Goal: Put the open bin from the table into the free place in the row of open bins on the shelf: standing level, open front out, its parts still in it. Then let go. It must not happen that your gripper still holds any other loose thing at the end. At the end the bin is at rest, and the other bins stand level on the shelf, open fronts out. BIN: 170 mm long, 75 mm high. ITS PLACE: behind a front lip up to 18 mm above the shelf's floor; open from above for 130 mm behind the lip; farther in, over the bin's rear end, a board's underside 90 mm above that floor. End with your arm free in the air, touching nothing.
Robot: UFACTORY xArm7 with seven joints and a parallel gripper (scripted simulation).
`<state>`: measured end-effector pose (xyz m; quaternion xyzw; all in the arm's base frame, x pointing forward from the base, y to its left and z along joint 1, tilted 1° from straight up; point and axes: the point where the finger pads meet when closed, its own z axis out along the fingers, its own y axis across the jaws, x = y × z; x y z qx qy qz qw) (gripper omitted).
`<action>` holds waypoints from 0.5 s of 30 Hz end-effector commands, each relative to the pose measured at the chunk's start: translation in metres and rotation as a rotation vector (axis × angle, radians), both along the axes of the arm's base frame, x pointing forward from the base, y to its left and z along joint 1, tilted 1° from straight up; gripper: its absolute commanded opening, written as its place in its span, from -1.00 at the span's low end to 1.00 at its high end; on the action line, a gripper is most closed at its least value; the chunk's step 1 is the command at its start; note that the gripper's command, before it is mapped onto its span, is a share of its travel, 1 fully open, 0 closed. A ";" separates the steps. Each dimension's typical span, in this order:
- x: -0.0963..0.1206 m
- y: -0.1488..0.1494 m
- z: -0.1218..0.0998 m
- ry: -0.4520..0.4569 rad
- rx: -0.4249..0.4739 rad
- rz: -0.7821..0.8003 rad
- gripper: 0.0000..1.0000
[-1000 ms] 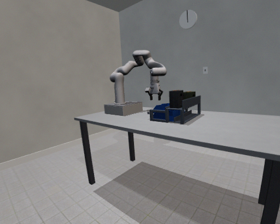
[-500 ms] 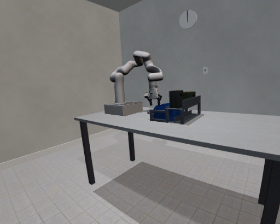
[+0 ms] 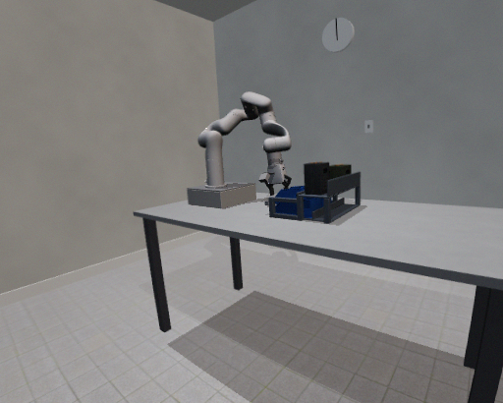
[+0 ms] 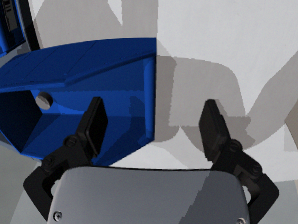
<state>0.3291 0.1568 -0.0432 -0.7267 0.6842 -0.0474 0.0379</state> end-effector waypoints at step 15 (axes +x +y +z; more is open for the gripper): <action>0.002 0.001 0.005 -0.006 0.006 0.001 1.00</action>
